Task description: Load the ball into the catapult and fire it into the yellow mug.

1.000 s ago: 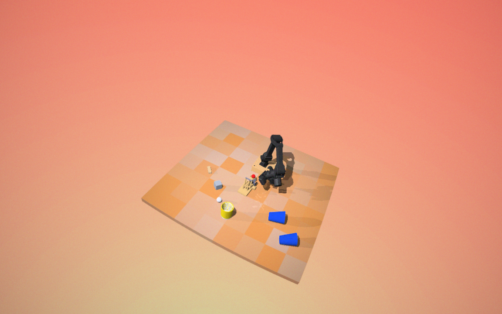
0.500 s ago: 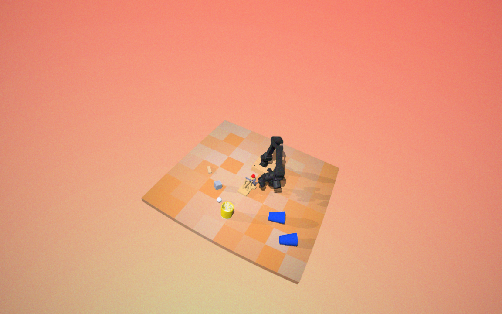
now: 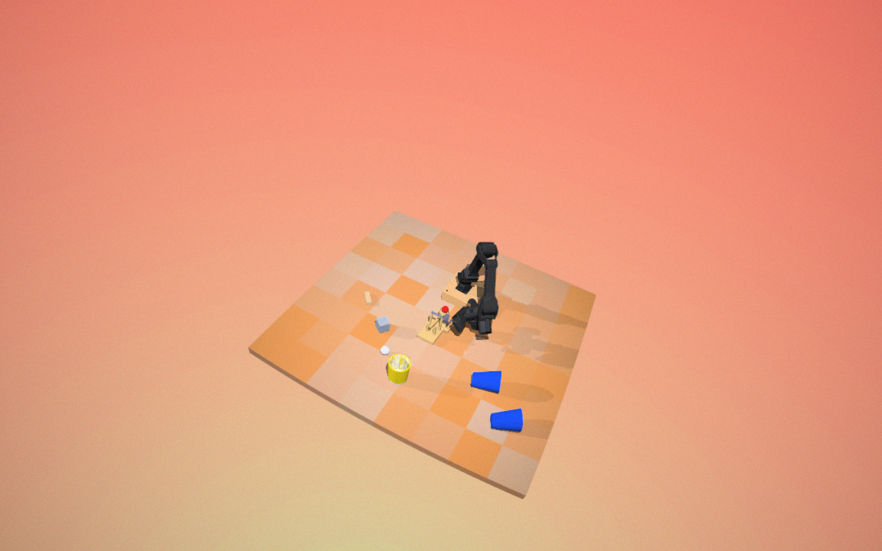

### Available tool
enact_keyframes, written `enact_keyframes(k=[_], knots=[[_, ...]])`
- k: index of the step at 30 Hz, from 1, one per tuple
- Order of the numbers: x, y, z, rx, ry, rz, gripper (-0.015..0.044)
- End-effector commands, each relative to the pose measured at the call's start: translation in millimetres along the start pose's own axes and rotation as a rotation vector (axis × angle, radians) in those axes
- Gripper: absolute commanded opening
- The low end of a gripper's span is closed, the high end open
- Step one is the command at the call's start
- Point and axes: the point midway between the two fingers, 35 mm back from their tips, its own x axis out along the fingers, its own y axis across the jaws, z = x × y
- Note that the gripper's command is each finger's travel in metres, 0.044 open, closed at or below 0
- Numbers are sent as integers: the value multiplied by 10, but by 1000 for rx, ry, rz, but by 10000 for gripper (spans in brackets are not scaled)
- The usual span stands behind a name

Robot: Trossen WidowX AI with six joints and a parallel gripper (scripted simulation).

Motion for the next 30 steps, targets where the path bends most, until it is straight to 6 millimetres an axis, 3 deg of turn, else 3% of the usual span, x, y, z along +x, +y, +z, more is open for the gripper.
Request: enact_keyframes(k=[1,10,13,15,20,22,24,25,30], knots=[[57,13,32,-6,5,0,0],[267,23,211,-6,5,0,0],[241,17,208,-8,4,-1,0],[33,-21,173,-19,-1,-8,0],[-796,-29,-102,-64,-18,-35,0],[-998,4,-206,-75,-22,-41,0],[-1023,10,-221,-77,-22,-42,0],[-902,-40,-133,-66,-31,-54,26],[-924,-153,-110,20,-85,-45,157]])
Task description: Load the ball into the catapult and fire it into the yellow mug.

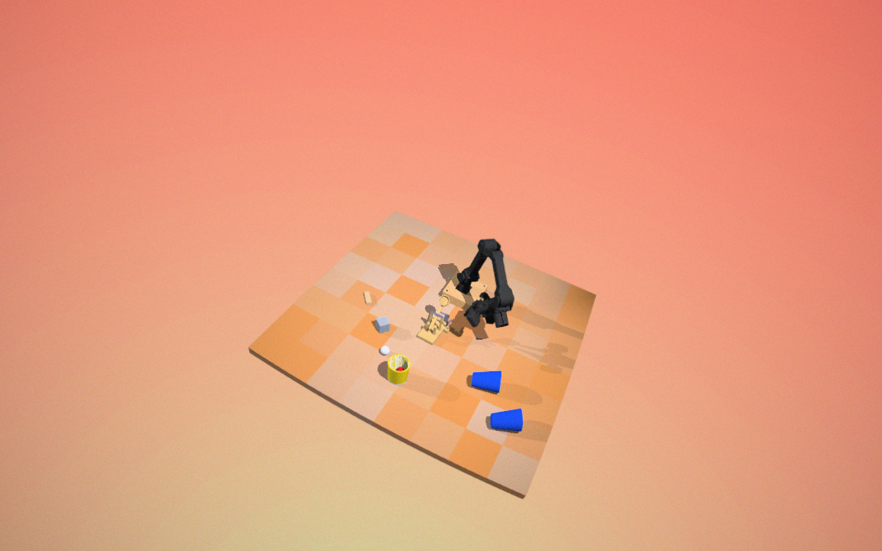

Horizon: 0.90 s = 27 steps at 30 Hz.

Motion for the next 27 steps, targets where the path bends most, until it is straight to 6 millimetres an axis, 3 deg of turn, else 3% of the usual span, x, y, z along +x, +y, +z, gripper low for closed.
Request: enact_keyframes(k=[1,11,27], knots=[[-11,-111,20,85,-48,7,184],[-75,-548,13,377,-215,20,440],[-152,-1365,-237,860,-460,45,440]])
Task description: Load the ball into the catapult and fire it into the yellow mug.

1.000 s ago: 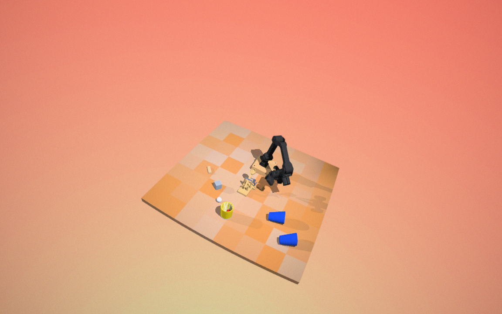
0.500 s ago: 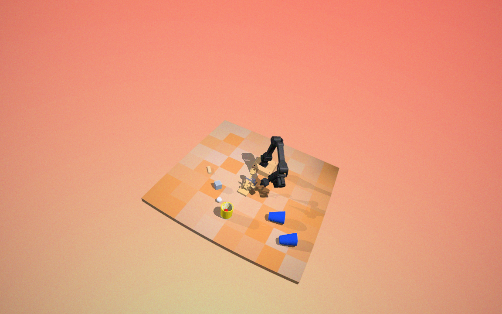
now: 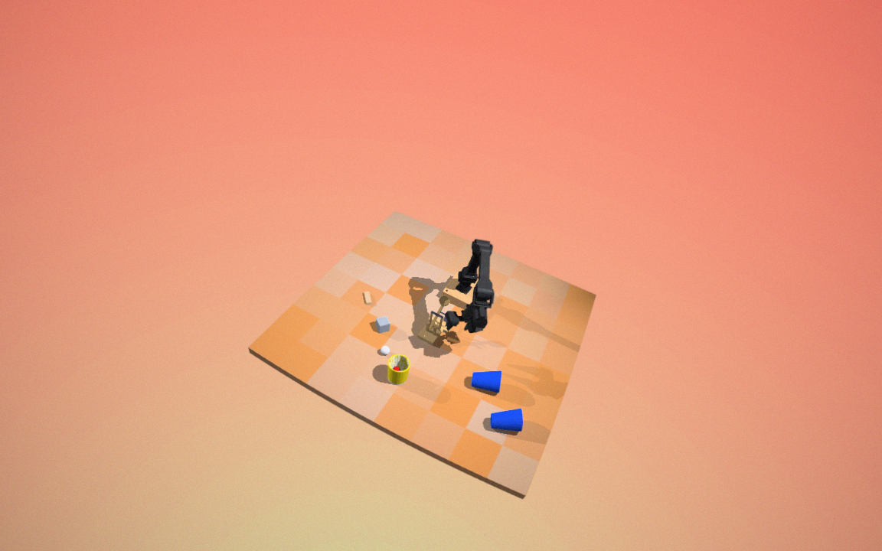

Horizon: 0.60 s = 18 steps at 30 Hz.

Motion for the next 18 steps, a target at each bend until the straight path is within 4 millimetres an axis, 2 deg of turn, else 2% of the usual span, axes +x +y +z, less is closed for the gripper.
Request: enact_keyframes(k=[1,10,18], knots=[[-24,-197,77,115,-58,5,440],[-112,-753,180,388,-202,4,440],[-233,-1308,181,624,-337,-6,440]])
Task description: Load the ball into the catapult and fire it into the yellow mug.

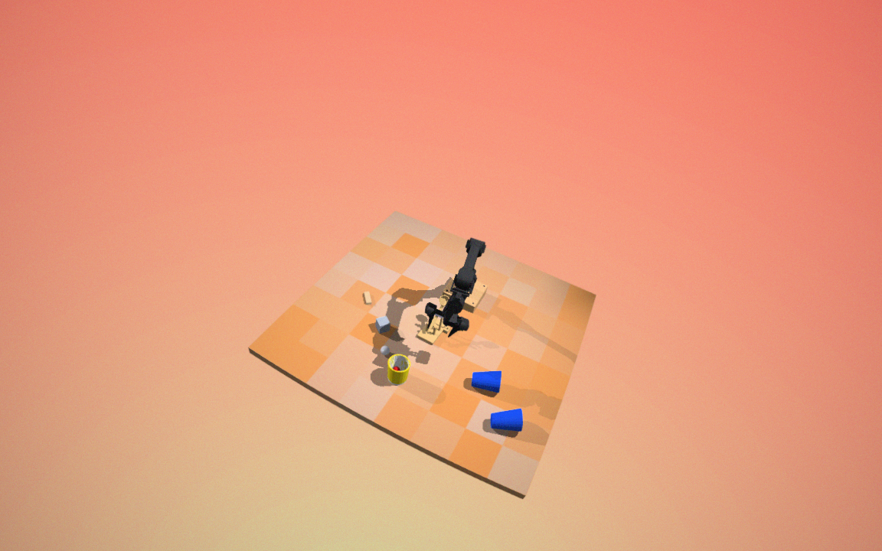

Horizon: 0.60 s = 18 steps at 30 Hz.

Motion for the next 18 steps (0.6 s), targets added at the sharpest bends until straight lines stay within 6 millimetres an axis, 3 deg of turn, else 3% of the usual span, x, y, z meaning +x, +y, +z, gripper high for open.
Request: enact_keyframes(k=[1,15,18], knots=[[-47,-221,143,108,-66,-1,440],[-348,-1207,527,476,-327,-23,440],[-390,-1312,552,510,-354,-25,440]])
